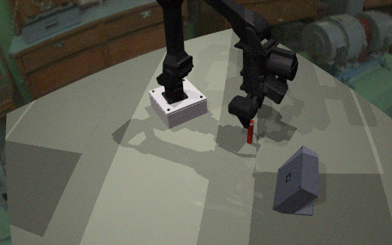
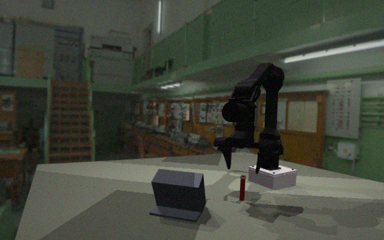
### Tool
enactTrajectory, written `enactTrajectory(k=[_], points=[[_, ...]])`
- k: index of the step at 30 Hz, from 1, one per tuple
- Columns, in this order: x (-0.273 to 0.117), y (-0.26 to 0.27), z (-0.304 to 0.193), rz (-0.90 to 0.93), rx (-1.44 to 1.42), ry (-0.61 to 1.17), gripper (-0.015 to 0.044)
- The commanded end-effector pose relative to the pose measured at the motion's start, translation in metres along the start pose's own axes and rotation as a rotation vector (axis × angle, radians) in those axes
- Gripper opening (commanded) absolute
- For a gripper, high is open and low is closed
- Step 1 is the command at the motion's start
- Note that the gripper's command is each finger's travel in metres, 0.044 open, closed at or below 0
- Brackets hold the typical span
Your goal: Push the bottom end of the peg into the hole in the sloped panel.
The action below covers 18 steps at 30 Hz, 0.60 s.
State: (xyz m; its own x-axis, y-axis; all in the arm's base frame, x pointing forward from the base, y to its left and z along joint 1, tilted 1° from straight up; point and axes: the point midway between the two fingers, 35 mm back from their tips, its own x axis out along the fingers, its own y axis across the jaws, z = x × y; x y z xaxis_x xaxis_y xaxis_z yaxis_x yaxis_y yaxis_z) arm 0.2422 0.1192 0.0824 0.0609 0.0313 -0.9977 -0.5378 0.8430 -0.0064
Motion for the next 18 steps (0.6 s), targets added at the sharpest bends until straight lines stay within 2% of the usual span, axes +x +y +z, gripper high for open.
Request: enactTrajectory(k=[1,18], points=[[0.011,0.001,-0.002,0.005,-0.005,0.015,0.044],[0.039,0.001,-0.003,0.005,-0.005,0.015,0.044]])
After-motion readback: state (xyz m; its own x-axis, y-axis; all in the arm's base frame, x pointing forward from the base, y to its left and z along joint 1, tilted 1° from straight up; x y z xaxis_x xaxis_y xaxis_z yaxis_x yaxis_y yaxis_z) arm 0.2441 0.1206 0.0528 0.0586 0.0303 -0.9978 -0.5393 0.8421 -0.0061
